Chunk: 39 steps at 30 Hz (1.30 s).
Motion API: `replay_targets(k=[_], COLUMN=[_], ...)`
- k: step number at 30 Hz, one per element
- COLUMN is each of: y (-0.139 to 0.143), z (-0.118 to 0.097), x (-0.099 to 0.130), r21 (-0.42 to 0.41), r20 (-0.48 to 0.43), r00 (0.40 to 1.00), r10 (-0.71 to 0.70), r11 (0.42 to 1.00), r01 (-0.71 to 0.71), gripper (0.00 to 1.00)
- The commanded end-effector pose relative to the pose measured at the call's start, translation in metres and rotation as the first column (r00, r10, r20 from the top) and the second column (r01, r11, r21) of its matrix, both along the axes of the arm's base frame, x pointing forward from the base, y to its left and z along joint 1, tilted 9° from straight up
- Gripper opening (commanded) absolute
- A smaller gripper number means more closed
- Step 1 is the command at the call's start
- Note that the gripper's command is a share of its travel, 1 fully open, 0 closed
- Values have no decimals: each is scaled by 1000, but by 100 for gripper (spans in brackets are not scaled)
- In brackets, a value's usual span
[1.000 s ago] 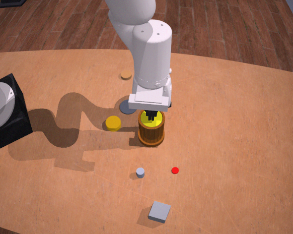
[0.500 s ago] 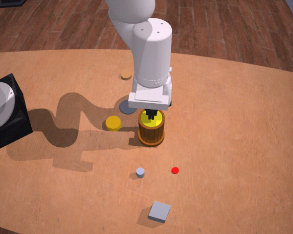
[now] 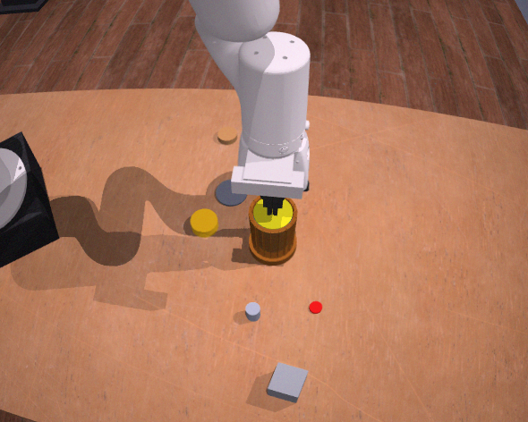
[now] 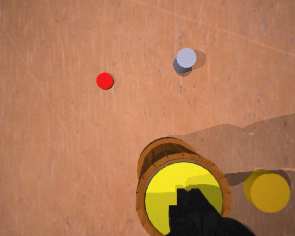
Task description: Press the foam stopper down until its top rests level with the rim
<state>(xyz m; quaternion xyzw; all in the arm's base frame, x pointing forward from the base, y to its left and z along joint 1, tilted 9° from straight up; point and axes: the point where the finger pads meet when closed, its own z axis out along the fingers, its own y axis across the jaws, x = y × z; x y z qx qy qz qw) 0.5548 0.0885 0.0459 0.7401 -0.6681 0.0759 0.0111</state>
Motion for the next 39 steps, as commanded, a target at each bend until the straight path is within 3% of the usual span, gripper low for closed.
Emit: replay_targets(k=[1,7,17,39], y=[0,1,4,4], z=[1,5,31,35], x=[1,0,-2,-3], r21=[0,0,0,0], r20=[2,2,2,2], r00=[1000,1000,1000,1000], r10=[0,0,0,0], r11=[1000,1000,1000,1000], r01=[0,0,0,0], gripper=[0,0,0,0])
